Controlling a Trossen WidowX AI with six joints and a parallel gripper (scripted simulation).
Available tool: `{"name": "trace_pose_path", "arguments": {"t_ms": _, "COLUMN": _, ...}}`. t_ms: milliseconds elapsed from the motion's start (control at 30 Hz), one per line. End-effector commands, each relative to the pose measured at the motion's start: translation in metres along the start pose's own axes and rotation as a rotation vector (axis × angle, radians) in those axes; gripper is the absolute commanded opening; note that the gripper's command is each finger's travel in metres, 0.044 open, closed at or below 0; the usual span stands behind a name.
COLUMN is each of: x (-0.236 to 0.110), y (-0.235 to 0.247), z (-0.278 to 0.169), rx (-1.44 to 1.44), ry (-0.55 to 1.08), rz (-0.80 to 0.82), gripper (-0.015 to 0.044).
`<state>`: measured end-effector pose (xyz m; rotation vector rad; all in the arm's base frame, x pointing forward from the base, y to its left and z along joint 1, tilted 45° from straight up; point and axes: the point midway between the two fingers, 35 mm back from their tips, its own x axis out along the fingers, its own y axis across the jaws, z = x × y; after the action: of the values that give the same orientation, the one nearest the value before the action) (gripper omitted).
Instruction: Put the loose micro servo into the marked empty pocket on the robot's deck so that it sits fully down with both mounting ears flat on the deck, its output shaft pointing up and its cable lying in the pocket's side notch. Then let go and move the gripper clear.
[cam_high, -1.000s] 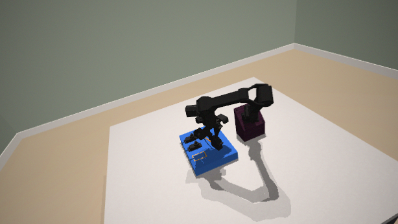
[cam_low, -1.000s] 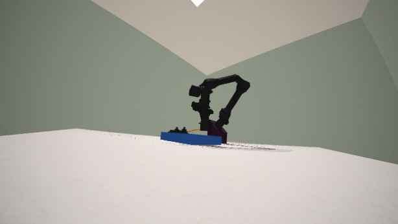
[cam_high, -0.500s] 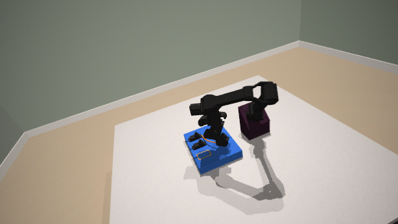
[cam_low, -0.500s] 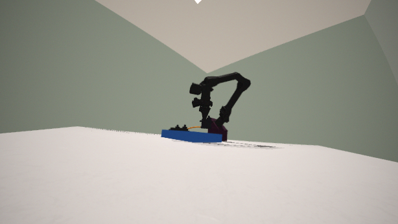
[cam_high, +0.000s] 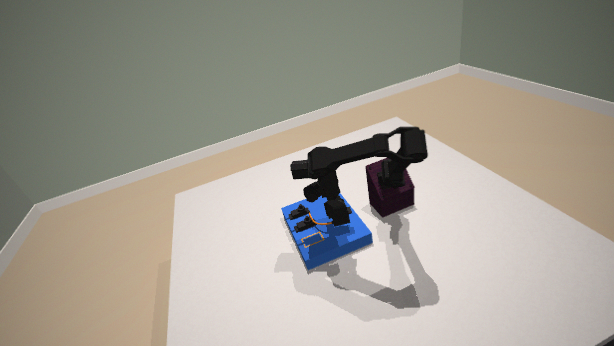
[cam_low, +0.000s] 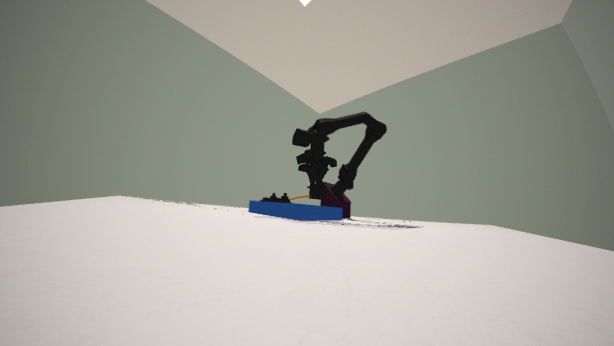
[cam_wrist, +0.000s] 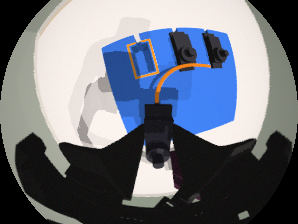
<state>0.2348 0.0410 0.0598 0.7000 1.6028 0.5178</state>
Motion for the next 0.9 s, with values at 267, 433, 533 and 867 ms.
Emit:
{"name": "trace_pose_path", "arguments": {"t_ms": 267, "x": -0.001, "y": 0.002, "z": 0.002, "rx": -0.224, "ry": -0.007, "rz": 0.004, "gripper": 0.0}}
{"name": "trace_pose_path", "arguments": {"t_ms": 433, "x": -0.002, "y": 0.003, "z": 0.008, "rx": -0.224, "ry": -0.007, "rz": 0.004, "gripper": 0.0}}
{"name": "trace_pose_path", "arguments": {"t_ms": 533, "x": -0.002, "y": 0.006, "z": 0.019, "rx": -0.224, "ry": -0.007, "rz": 0.004, "gripper": 0.0}}
{"name": "trace_pose_path", "arguments": {"t_ms": 867, "x": -0.002, "y": 0.015, "z": 0.057, "rx": -0.226, "ry": -0.009, "rz": 0.004, "gripper": 0.0}}
